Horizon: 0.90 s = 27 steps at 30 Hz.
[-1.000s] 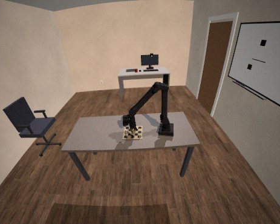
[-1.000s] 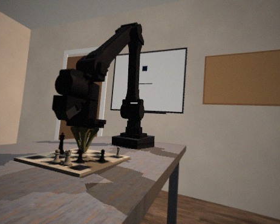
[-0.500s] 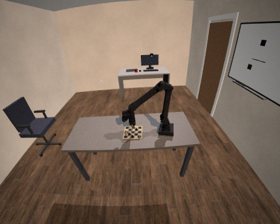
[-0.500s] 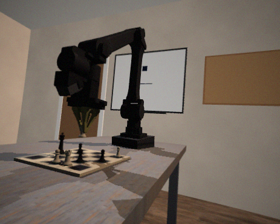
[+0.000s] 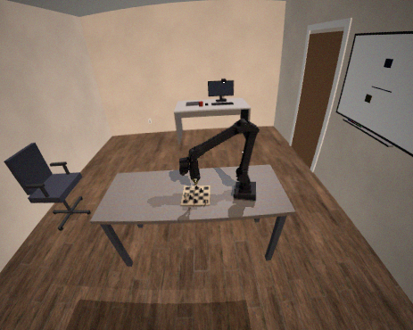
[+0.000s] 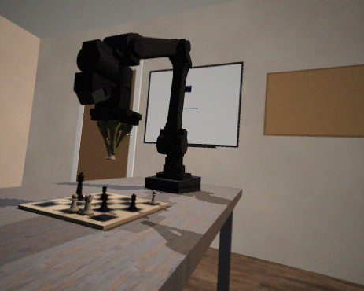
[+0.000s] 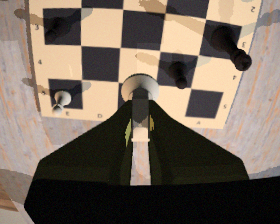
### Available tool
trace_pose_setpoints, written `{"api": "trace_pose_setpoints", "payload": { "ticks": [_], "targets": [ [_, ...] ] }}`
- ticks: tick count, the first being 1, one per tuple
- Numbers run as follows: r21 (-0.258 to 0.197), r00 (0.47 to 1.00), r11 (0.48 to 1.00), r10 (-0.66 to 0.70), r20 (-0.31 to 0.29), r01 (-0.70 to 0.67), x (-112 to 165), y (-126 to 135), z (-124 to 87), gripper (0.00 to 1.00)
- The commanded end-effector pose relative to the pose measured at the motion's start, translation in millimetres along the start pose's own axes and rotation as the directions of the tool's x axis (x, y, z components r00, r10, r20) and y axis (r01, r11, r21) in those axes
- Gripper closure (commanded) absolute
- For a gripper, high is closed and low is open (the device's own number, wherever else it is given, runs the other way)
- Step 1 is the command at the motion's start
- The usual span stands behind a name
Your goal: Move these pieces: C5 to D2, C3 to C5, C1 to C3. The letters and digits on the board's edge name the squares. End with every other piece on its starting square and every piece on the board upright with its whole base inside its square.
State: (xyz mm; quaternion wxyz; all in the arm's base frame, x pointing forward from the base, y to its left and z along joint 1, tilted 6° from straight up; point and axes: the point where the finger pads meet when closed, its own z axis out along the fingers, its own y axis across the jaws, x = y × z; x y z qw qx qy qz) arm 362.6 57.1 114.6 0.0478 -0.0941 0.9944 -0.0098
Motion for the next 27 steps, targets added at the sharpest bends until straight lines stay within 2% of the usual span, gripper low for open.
{"api": "trace_pose_setpoints", "payload": {
  "ticks": [1,3,4,6,9,11,13,14,15,17,18,20,21,22,24,27],
  "targets": [
    [-0.003,0.998,1.0,0.001,0.063,-0.001,-19,3,-20,1.0],
    [-0.003,0.998,1.0,0.001,0.063,-0.001,-19,3,-20,1.0],
    [-0.004,0.999,1.0,0.006,0.053,-0.006,-10,3,-17,1.0],
    [-0.004,1.0,1.0,0.02,0.024,-0.02,14,6,-12,1.0],
    [-0.005,0.997,0.997,0.074,0.022,-0.074,56,8,-10,1.0],
    [-0.005,0.995,0.996,0.093,0.021,-0.093,71,8,-9,1.0],
    [-0.004,0.995,0.995,0.101,0.02,-0.101,72,6,-9,1.0],
    [-0.01,0.991,0.994,0.106,0.084,-0.105,47,5,-29,1.0],
    [-0.009,0.992,0.994,0.105,0.074,-0.105,44,5,-21,1.0],
    [-0.009,0.992,0.994,0.105,0.074,-0.105,44,5,-21,1.0],
    [-0.004,0.994,0.995,0.104,0.016,-0.104,67,6,-1,1.0],
    [-0.001,0.995,0.995,0.103,-0.008,-0.103,73,6,-1,1.0],
    [-0.002,0.995,0.995,0.103,-0.002,-0.103,71,6,-2,1.0],
    [-0.006,0.994,0.995,0.104,0.036,-0.104,56,5,-13,1.0],
    [-0.007,0.993,0.994,0.105,0.054,-0.105,53,5,-18,1.0],
    [-0.006,0.994,0.994,0.105,0.036,-0.105,61,5,-6,1.0]
  ]
}}
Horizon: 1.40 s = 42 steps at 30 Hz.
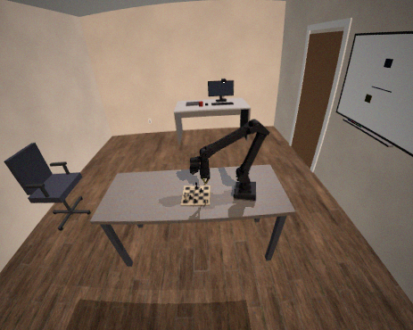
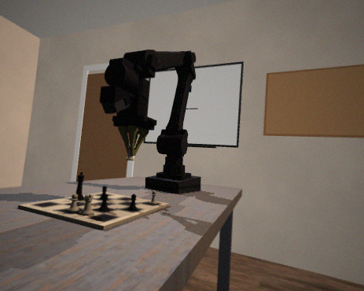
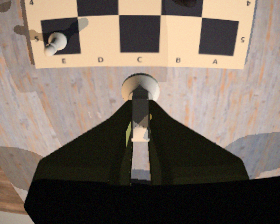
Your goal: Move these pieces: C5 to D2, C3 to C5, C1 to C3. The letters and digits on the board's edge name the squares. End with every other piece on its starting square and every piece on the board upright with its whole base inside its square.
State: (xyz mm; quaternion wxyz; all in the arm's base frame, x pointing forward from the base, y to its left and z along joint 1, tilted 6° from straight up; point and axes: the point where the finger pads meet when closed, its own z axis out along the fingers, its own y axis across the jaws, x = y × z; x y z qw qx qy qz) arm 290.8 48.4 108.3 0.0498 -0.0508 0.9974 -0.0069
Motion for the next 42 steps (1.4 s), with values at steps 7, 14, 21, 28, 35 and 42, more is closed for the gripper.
{"api": "trace_pose_setpoints", "payload": {
  "ticks": [7,14,21,28,35,42],
  "targets": [
    [-0.002,1.0,1.0,0.021,0.013,-0.021,-5,0,11,1.0],
    [-0.001,1.0,1.0,0.026,0.012,-0.026,-5,-1,40,1.0],
    [-0.002,1.0,1.0,0.014,0.011,-0.014,-4,-1,74,1.0],
    [-0.002,1.0,1.0,0.01,0.01,-0.01,-4,-1,90,1.0],
    [-0.003,0.999,1.0,0.007,0.033,-0.007,-15,0,90,1.0],
    [-0.004,0.999,1.0,0.007,0.038,-0.007,-15,0,87,1.0]
  ]
}}
